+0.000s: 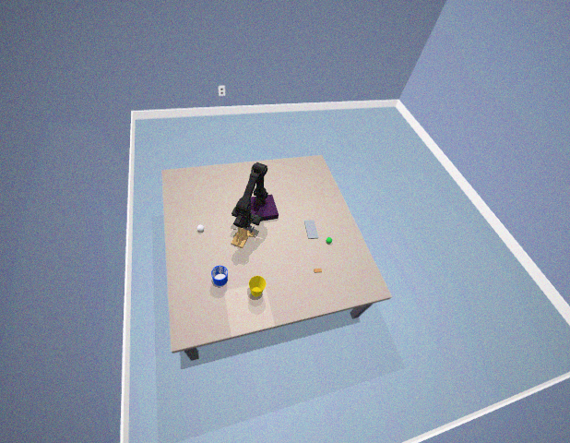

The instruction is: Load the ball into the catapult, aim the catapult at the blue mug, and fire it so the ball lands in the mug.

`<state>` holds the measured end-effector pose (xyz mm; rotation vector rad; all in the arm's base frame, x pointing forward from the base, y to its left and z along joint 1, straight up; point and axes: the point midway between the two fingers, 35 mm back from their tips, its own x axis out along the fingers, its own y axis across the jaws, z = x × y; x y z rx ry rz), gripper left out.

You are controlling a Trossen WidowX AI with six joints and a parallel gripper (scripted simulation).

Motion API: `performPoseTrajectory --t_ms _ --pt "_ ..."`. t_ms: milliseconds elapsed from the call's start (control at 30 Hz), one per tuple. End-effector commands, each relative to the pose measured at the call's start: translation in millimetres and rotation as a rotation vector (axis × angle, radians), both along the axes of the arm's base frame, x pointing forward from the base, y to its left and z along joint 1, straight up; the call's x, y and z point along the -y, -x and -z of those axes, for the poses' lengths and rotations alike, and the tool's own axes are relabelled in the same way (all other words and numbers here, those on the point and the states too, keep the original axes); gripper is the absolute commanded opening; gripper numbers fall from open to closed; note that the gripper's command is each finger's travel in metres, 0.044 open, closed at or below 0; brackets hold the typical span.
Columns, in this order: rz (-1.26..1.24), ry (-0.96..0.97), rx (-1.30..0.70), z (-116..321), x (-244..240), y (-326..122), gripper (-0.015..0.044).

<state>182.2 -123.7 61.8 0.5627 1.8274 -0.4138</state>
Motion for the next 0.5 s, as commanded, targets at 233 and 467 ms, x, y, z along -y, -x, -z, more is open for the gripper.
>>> performPoseTrajectory --t_ms 233,467 --pt "-0.001 0.054 0.084 -66 1 -2 0.0367" --pt "0.002 0.090 0.135 -88 6 -8 0.0440"
